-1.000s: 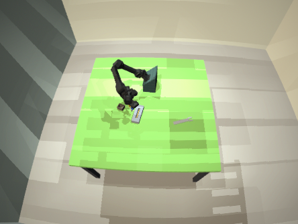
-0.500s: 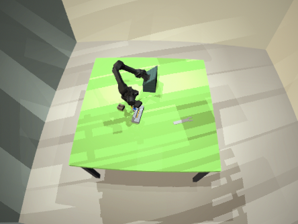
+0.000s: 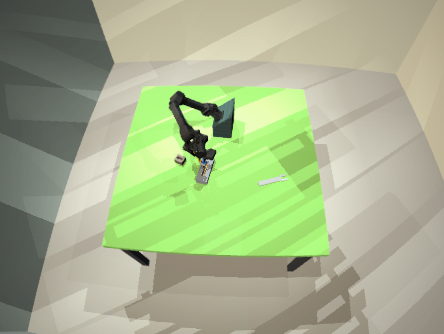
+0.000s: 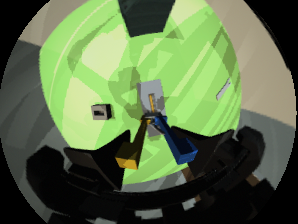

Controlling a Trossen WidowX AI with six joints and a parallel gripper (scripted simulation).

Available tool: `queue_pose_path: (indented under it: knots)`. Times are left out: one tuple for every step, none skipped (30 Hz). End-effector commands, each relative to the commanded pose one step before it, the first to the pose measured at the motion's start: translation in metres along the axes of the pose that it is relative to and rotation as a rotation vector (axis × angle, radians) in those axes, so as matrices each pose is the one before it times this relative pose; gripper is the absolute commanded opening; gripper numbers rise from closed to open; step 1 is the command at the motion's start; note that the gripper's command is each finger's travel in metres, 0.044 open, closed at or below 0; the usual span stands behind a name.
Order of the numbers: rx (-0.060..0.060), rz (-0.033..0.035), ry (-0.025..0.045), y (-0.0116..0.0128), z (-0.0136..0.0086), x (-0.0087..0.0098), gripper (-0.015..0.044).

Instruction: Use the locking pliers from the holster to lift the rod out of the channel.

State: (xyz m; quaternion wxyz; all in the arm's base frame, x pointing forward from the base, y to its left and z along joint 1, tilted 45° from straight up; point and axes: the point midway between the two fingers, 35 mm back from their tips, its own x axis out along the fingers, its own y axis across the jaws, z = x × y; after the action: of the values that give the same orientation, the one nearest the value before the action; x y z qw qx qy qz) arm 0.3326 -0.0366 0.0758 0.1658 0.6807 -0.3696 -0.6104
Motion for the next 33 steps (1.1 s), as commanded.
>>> queue_pose_path:
  knots:
    - [-0.0556,-0.00451,0.00484,-0.00778,-0.00042,-0.00159,0.0318]
    - [-0.0138,0.0004,0.00025,-0.00139,0.00018,-0.00002,0.0318]
    - [-0.0138,0.00041,0.00025,-0.00139,0.00017,-0.00002,0.0318]
    - [-0.0138,0.00042,0.00025,-0.00139,0.00015,-0.00002,0.0318]
    - [-0.0138,0.00043,0.00024,-0.00139,0.00014,-0.00002,0.0318]
    - [-0.0138,0.00044,0.00024,-0.00139,0.00013,-0.00002,0.0318]
    - [-0.0138,0.00045,0.00024,-0.00139,0.00011,-0.00002,0.0318]
    - [-0.0115,0.00038,0.0002,-0.00116,0.00008,-0.00002,0.0318]
    - [-0.0002,0.0004,-0.00004,-0.00003,-0.00001,0.00002,0.0318]
    - [-0.0003,0.00071,-0.00007,-0.00007,-0.00003,0.00003,0.0318]
    - [-0.0005,0.00097,-0.00009,-0.00013,-0.00006,0.00004,0.0318]
    - [-0.0006,0.00116,-0.00011,-0.00018,-0.00009,0.00005,0.0318]
    - [-0.0006,0.00129,-0.00011,-0.00023,-0.00013,0.00005,0.0318]
    - [-0.0006,0.00133,-0.00012,-0.00026,-0.00016,0.00004,0.0318]
    - [-0.0007,0.00144,-0.00012,-0.00031,-0.0002,0.00004,0.0318]
    - [-0.0006,0.00134,-0.00011,-0.00031,-0.00022,0.00003,0.0318]
    - [-0.0006,0.00132,-0.0001,-0.00032,-0.00025,0.00002,0.0318]
    - [-0.0006,0.00115,-0.00009,-0.00028,-0.00025,0.00001,0.0318]
    - [-0.0005,0.00111,-0.00008,-0.00027,-0.00028,-0.00001,0.0318]
    - [-0.0005,0.00111,-0.00008,-0.00028,-0.00032,-0.00002,0.0318]
    - [-0.0004,0.00091,-0.00006,-0.00024,-0.00031,-0.00004,0.0318]
    - [-0.0004,0.00086,-0.00005,-0.00024,-0.00035,-0.00007,0.0318]
    - [-0.0003,0.00065,-0.00004,-0.00019,-0.00032,-0.00008,0.0318]
    - [-0.0003,0.00059,-0.00003,-0.00018,-0.00034,-0.00012,0.0318]
    - [-0.0002,0.00038,-0.00002,-0.00013,-0.00027,-0.00013,0.0318]
    - [-0.0001,0.00027,-0.00001,-0.0001,-0.00025,-0.00016,0.0318]
    - [-0.0001,0.00013,-0.00001,-0.00005,-0.00015,-0.00014,0.0318]
    - [0.0,0.00007,0.0,-0.00003,-0.00011,-0.00015,0.0318]
    - [0.0,0.00003,0.0,-0.00001,-0.00004,-0.00006,0.0318]
    - [0.0,0.0,0.0,0.00001,0.00003,-0.0001,0.0318]
    - [0.0,0.0,0.0,0.0,0.00002,-0.00006,0.0318]
    - [0.0,0.0,0.0,0.00002,0.00008,-0.00007,0.0318]
    - [0.0,0.0,0.0,0.00002,0.0001,-0.00007,0.0318]
